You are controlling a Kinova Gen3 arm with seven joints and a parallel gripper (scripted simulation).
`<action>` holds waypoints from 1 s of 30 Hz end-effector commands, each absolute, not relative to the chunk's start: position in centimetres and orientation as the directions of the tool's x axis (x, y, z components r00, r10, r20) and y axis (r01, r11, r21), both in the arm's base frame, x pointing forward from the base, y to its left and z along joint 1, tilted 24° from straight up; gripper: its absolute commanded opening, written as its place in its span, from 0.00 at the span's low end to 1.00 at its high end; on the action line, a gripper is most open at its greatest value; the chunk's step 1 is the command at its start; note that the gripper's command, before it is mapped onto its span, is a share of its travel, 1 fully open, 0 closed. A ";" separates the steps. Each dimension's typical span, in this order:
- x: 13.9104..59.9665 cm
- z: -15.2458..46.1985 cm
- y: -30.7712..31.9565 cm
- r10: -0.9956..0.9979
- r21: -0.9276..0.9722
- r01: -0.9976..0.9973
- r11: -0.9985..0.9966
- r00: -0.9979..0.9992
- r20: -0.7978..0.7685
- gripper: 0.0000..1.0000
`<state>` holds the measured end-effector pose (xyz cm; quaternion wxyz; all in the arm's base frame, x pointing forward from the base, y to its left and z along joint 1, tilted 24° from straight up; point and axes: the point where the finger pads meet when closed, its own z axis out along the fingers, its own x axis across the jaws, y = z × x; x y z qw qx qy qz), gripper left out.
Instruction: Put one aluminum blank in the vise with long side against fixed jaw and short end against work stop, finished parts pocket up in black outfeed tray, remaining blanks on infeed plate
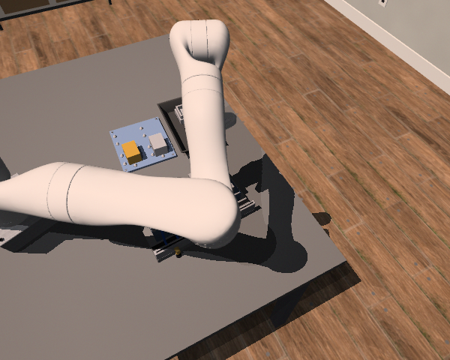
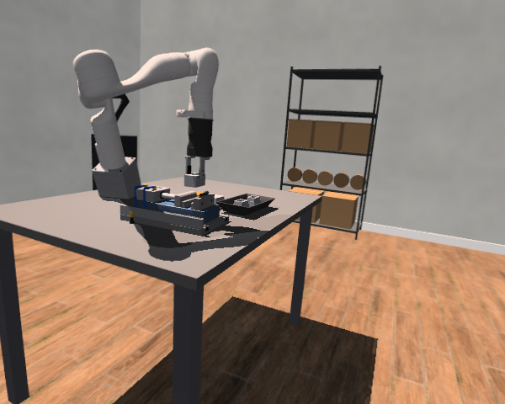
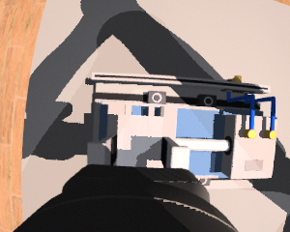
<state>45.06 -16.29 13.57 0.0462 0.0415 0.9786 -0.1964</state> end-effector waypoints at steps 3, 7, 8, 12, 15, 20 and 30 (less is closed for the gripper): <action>44.8 13.7 -16.3 0.065 -0.381 0.100 0.919 -0.992 -0.104 0.00; 44.8 13.7 -16.3 0.066 -0.381 0.101 0.919 -0.992 -0.105 0.00; 44.8 13.7 -16.3 0.066 -0.381 0.102 0.919 -0.992 -0.105 0.00; 44.8 13.7 -16.3 0.068 -0.381 0.103 0.919 -0.992 -0.105 0.00; 44.8 13.7 -16.4 0.068 -0.381 0.104 0.919 -0.992 -0.106 0.00; 44.8 13.7 -16.4 0.070 -0.380 0.106 0.919 -0.992 -0.106 0.00; 44.8 13.7 -16.4 0.071 -0.380 0.106 0.919 -0.992 -0.107 0.00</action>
